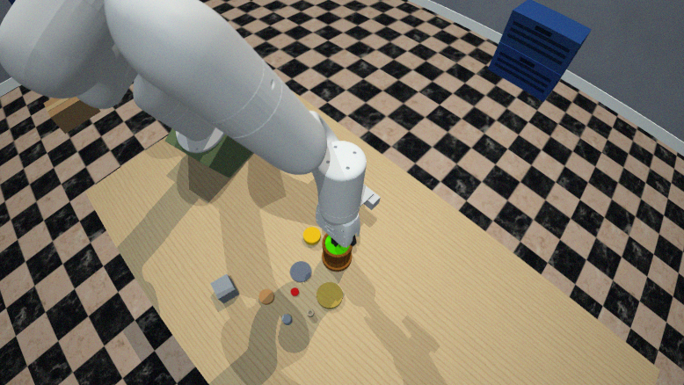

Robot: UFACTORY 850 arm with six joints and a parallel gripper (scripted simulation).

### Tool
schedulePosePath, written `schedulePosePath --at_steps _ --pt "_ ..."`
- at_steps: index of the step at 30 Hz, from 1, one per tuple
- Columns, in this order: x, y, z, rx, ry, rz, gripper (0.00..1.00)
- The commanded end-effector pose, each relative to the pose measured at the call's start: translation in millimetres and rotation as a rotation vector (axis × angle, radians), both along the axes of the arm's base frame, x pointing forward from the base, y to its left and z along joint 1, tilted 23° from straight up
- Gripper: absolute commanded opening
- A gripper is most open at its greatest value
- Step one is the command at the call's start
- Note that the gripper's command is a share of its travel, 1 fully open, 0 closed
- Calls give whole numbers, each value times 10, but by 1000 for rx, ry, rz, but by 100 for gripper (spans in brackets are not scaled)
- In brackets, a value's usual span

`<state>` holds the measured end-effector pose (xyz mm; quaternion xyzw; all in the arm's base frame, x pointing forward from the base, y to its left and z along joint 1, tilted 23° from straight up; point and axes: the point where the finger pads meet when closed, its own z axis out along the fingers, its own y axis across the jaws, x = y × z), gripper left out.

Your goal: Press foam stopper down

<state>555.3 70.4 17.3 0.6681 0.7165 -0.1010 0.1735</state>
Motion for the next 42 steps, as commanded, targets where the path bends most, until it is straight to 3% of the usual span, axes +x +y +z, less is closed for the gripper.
schedulePosePath --at_steps 1,23,34,42 --pt "6 8 15 1 -2 0 0" --pt "4 15 33 1 -2 0 0" --pt "-27 116 279 1 -2 0 0" --pt "-33 137 331 1 -2 0 0"
